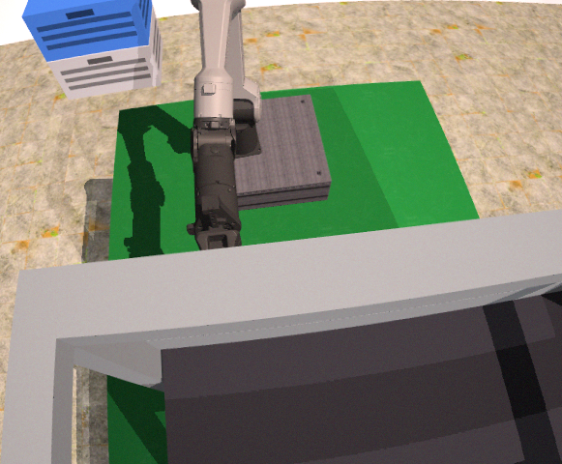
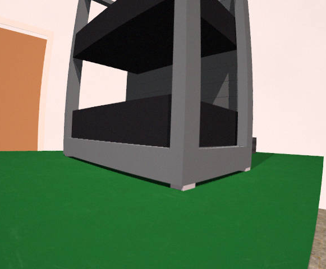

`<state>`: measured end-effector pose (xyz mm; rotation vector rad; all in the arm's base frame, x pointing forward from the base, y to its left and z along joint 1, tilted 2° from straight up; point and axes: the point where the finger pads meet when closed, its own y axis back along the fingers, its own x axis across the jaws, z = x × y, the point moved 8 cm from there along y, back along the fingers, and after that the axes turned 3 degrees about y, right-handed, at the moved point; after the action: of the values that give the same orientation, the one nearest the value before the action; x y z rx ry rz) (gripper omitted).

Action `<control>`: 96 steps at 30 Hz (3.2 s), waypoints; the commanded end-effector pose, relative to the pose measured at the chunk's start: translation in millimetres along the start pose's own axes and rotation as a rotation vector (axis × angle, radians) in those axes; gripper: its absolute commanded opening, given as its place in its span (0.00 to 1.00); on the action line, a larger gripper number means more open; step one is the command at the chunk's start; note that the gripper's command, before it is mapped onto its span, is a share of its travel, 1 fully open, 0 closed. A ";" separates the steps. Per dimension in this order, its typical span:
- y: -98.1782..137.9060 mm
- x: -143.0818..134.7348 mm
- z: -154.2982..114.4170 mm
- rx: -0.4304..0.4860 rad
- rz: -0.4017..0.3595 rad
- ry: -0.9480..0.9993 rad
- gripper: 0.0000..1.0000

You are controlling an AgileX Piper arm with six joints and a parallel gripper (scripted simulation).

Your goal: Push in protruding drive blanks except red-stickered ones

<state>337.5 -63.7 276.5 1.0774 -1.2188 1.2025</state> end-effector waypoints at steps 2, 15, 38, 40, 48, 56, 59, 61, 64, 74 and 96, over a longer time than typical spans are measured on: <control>-6.8 0.3 0.1 0.000 0.000 0.001 0.00; -6.8 0.3 0.1 0.000 0.000 0.001 0.00; -19.0 -0.4 -0.3 0.000 0.000 0.001 0.00; -22.9 -0.6 -0.3 0.000 0.000 0.001 0.00; -26.8 -0.9 -0.4 0.000 0.000 0.001 0.00; -30.8 -1.2 -0.4 0.000 0.000 0.001 0.00; -36.1 -1.5 -0.5 0.000 0.000 0.001 0.00; -36.8 -1.6 -0.5 0.000 0.000 0.001 0.00; -36.8 -1.6 -0.5 0.000 0.000 0.001 0.00; -38.8 -2.0 -0.6 0.000 0.000 0.001 0.00; -43.1 -2.9 -0.8 0.000 0.000 0.001 0.00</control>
<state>378.5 -67.0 277.5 1.0725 -1.2241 1.2068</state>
